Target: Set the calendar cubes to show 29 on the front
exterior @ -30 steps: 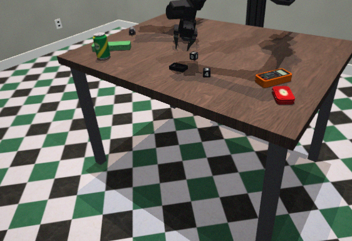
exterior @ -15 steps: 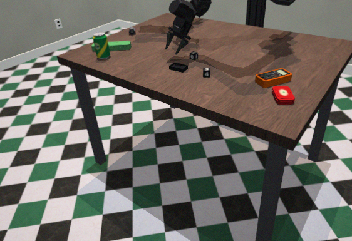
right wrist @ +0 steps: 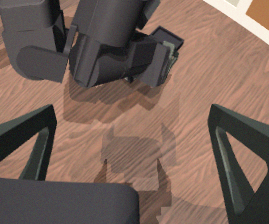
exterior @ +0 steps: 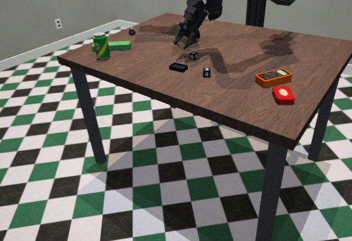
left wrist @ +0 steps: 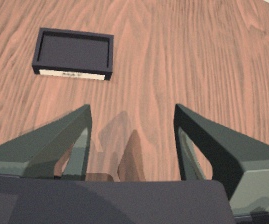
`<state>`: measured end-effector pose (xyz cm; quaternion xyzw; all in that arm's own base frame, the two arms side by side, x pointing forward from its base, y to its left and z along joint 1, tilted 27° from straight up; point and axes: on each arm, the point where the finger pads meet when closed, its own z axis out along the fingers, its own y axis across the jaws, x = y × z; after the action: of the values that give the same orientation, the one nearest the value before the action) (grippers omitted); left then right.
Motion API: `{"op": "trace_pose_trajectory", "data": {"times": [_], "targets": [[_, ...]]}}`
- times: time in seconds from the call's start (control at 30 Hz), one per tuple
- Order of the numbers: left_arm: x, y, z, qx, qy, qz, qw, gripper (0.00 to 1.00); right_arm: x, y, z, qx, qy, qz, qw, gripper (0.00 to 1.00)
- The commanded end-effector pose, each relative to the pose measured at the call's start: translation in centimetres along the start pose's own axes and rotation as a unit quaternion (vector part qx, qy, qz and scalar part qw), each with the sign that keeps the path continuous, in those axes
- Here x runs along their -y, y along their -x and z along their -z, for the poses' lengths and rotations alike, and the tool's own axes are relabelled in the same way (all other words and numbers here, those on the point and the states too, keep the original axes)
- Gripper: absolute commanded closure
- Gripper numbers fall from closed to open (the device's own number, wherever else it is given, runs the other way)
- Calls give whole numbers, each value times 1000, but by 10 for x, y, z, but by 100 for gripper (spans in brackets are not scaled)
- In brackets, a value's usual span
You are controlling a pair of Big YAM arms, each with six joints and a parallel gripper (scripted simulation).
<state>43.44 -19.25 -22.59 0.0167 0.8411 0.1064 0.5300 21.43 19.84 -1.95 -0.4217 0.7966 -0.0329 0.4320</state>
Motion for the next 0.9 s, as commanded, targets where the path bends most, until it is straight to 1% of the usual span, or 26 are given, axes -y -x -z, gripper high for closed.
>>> {"op": "trace_pose_trajectory", "data": {"times": [0.0, 0.07, 0.13, 0.2, 0.23, 0.27, 0.3, 0.4, 0.47, 0.53, 0.57, 0.7, 0.87], "targets": [[-5, -16, 17, 30, -6, -55, 998, 47, -1, 6, -4, 3, -1, -5, 1000, 0], [-14, -24, 26, 37, 4, -61, 997, 47, -1, 6, -4, 3, -1, -5, 1000, 0], [-22, -40, 33, 27, 12, -64, 997, 47, -1, 6, -4, 3, -1, -5, 1000, 0], [-22, -40, 33, 27, 12, -64, 997, 47, -1, 6, -4, 3, -1, -5, 1000, 0], [-31, -45, 31, 22, 24, -74, 997, 47, -1, 6, -4, 3, -1, -5, 1000, 0], [-43, -57, 42, 10, 31, -101, 994, 47, -1, 6, -4, 3, -1, -5, 1000, 0], [-45, -63, 50, 6, 29, -119, 992, 47, -1, 6, -4, 3, -1, -5, 1000, 0], [-56, -72, 59, -4, 35, -136, 990, 47, -1, 6, -4, 3, -1, -5, 1000, 0], [-61, -72, 58, -6, 42, -126, 991, 47, -1, 6, -4, 3, -1, -5, 1000, 0], [-58, -70, 54, -3, 42, -119, 992, 47, -1, 6, -4, 3, -1, -5, 1000, 0], [-54, -62, 52, 3, 41, -112, 993, 47, -1, 6, -4, 3, -1, -5, 1000, 0], [-54, -55, 42, 4, 45, -111, 993, 47, -1, 6, -4, 3, -1, -5, 1000, 0], [-53, -52, 37, 5, 45, -110, 993, 47, -1, 6, -4, 3, -1, -5, 1000, 0]]}}
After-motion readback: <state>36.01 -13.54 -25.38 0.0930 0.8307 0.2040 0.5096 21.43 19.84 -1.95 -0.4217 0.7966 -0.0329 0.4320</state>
